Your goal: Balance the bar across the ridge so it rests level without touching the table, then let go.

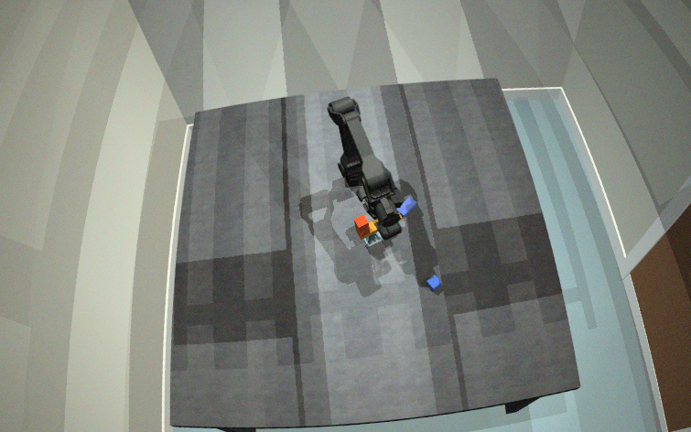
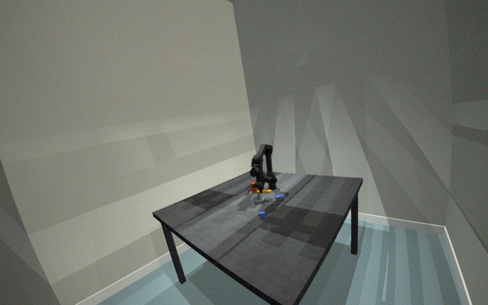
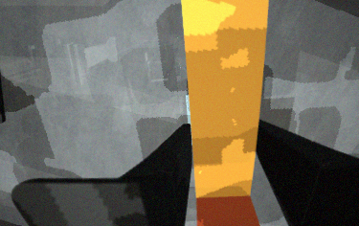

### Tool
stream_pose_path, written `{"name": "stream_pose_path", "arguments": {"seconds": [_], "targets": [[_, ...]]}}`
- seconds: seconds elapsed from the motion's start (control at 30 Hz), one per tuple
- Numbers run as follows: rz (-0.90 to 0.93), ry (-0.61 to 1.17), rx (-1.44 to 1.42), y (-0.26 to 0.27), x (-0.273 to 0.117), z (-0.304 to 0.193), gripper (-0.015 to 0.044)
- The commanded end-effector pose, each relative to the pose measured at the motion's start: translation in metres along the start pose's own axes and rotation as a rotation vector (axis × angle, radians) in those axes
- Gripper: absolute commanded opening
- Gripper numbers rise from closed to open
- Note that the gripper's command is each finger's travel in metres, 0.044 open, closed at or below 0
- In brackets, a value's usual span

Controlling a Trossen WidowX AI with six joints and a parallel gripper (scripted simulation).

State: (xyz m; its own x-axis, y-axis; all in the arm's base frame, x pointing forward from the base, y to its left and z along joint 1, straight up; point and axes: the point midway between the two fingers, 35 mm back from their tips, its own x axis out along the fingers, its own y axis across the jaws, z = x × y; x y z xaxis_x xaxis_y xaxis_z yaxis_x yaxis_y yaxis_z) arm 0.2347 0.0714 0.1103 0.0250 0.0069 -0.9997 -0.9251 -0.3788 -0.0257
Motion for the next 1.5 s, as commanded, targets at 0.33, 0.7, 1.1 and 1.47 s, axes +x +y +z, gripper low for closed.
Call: {"name": "stream_pose_path", "arguments": {"seconds": [0.33,0.7,1.1,1.47], "targets": [[0.001,0.000,0.000,0.0001,0.0001,0.0000,0.0171],[0.001,0.000,0.000,0.0001,0.0001,0.0000,0.0173],[0.001,0.000,0.000,0.0001,0.0001,0.0000,0.0185],[0.001,0.000,0.000,0.0001,0.0001,0.0000,0.0440]]}}
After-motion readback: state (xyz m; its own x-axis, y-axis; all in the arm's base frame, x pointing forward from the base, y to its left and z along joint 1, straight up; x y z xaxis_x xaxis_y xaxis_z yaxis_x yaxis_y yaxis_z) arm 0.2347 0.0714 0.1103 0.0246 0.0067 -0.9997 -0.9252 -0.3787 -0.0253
